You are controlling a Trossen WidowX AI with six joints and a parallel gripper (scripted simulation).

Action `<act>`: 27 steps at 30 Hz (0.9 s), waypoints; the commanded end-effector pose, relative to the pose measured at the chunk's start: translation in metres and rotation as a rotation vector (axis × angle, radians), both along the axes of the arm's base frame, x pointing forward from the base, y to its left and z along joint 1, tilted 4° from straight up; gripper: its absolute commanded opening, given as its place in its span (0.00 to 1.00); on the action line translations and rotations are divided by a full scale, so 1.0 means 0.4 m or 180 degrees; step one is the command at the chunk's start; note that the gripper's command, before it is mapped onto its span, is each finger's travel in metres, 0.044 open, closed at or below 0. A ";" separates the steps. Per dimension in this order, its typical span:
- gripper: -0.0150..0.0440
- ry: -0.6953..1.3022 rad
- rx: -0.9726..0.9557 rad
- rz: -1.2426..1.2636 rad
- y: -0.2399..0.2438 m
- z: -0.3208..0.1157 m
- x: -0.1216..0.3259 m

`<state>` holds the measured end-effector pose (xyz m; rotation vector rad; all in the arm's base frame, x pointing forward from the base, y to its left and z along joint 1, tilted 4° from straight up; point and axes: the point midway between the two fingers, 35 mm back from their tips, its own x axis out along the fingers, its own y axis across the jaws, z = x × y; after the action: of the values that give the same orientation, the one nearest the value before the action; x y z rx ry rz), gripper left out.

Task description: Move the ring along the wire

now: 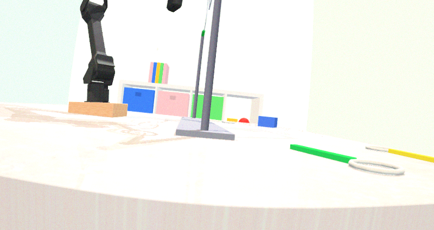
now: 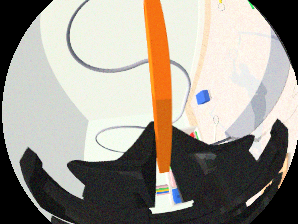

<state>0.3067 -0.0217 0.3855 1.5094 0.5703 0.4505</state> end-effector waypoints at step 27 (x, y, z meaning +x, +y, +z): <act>0.00 -0.0020 -0.0300 0.0042 -0.008 0.053 0.002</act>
<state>0.3074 -0.0244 0.4088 1.4788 0.5886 0.4455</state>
